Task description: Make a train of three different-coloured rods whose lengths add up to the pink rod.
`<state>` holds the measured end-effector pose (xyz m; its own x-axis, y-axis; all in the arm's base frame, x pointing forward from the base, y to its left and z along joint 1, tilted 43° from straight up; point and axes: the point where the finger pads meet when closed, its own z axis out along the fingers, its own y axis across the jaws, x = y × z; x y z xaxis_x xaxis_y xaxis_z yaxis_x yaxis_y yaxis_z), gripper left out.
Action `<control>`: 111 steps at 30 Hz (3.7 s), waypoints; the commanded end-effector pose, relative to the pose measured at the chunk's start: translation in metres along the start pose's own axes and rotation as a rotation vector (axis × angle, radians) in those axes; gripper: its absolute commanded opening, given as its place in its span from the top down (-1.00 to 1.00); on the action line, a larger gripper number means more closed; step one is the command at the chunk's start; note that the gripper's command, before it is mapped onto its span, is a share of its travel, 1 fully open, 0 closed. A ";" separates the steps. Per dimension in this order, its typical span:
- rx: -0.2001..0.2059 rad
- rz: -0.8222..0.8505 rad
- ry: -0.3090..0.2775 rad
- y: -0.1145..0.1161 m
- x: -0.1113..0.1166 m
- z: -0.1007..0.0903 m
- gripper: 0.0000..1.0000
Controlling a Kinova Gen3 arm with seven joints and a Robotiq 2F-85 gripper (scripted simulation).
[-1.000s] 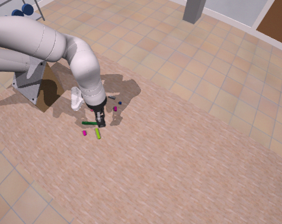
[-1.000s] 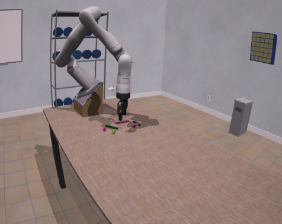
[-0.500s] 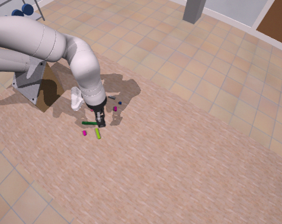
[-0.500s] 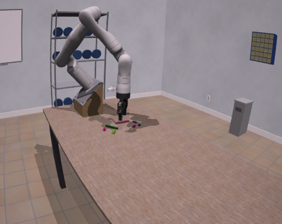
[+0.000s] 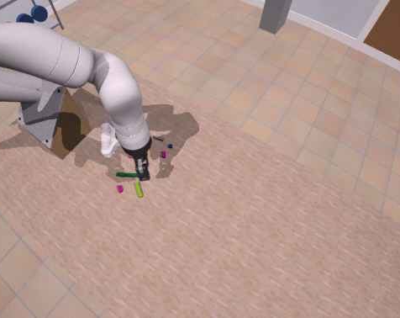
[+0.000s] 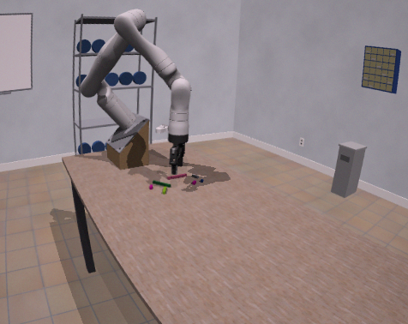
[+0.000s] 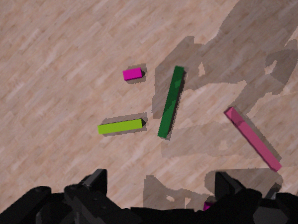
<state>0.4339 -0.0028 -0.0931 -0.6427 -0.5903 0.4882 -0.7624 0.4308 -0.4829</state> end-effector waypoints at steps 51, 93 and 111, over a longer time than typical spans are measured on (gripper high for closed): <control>-0.001 0.503 0.021 0.020 -0.017 0.000 -1.00; -0.004 1.804 0.003 0.087 -0.083 -0.010 -1.00; -0.005 1.842 0.001 0.090 -0.084 -0.010 0.52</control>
<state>0.4195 0.0906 -0.1713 -0.5750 0.5699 -0.5870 0.8146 0.4652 -0.3463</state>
